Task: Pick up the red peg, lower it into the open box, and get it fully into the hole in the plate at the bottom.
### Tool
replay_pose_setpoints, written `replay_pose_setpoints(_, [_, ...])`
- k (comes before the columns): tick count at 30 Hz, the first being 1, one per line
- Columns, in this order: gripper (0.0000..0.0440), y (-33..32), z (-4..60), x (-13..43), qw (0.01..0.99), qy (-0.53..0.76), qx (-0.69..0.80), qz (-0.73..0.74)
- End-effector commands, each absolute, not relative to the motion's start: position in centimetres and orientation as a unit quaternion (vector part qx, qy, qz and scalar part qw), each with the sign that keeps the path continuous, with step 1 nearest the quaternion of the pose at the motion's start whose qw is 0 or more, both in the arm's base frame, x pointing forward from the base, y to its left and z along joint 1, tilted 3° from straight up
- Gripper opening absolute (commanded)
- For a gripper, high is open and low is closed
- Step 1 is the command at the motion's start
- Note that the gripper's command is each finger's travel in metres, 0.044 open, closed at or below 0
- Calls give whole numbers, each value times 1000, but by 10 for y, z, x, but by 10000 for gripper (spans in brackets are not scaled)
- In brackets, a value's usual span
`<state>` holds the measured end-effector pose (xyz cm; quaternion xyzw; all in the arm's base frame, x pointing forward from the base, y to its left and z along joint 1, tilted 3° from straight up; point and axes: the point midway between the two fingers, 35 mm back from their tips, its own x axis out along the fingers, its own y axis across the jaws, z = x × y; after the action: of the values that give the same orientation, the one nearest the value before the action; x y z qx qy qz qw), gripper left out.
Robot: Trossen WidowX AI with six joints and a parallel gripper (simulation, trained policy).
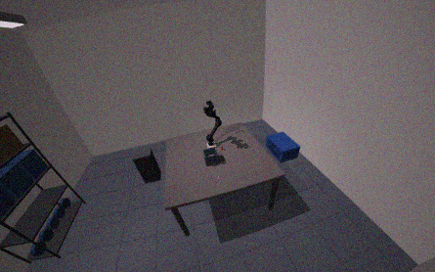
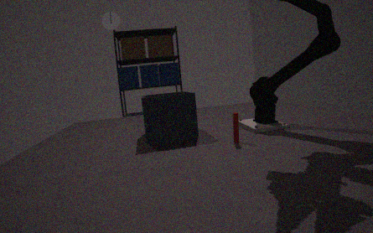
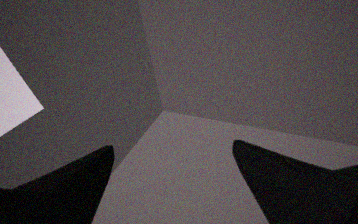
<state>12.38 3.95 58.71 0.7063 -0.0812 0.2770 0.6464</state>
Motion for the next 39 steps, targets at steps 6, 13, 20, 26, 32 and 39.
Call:
replay_pose_setpoints(6, [440, 0, 582, 143, 607, -92, 752, 240])
replay_pose_setpoints(13, [440, -41, 565, 169, 527, -73, 824, 196])
replay_pose_setpoints(20, [440, -65, 547, 199, 443, -35, 881, 164])
replay_pose_setpoints(26, [440, -73, 532, 225, 381, 0, 915, 135])
replay_pose_setpoints(32, [437, -73, 513, 250, 326, 36, 939, 101])
replay_pose_setpoints(39, [433, -65, 487, 276, 273, 78, 957, 54])
